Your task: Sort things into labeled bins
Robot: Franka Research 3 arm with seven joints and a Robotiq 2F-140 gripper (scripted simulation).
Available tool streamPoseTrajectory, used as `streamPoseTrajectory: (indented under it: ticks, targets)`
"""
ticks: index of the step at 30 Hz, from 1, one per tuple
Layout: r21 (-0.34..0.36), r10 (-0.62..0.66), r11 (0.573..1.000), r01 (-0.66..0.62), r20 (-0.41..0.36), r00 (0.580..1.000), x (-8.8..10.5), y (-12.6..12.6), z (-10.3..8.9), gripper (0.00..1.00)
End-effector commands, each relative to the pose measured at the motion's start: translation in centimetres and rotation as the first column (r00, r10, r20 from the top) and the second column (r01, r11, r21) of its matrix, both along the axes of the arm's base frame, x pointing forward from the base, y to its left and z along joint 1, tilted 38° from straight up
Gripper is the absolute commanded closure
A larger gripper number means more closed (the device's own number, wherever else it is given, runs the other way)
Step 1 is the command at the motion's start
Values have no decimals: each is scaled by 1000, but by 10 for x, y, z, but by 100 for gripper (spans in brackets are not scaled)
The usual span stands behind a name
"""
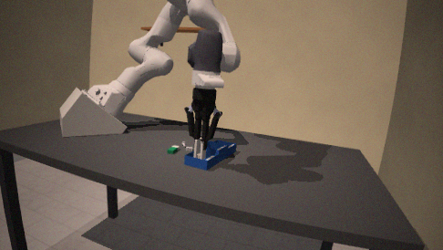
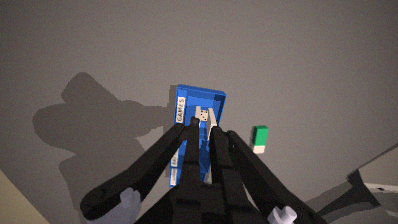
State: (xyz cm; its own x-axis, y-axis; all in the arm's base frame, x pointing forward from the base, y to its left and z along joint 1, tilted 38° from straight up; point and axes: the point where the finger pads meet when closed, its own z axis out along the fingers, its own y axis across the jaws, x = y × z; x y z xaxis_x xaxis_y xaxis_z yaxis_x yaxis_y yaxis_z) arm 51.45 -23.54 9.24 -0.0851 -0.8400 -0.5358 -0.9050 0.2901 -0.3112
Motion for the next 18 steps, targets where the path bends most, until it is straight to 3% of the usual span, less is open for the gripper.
streamPoseTrajectory:
  ticks: [1,15,16,18]
  targets:
    - [-8,-11,1000,11,0,1000,2,-6,-2,93]
    - [-8,-11,1000,11,0,1000,3,-7,-2,93]
    - [-8,-11,1000,11,0,1000,3,-7,-2,81]
    - [-8,-11,1000,11,0,1000,3,-7,-2,81]
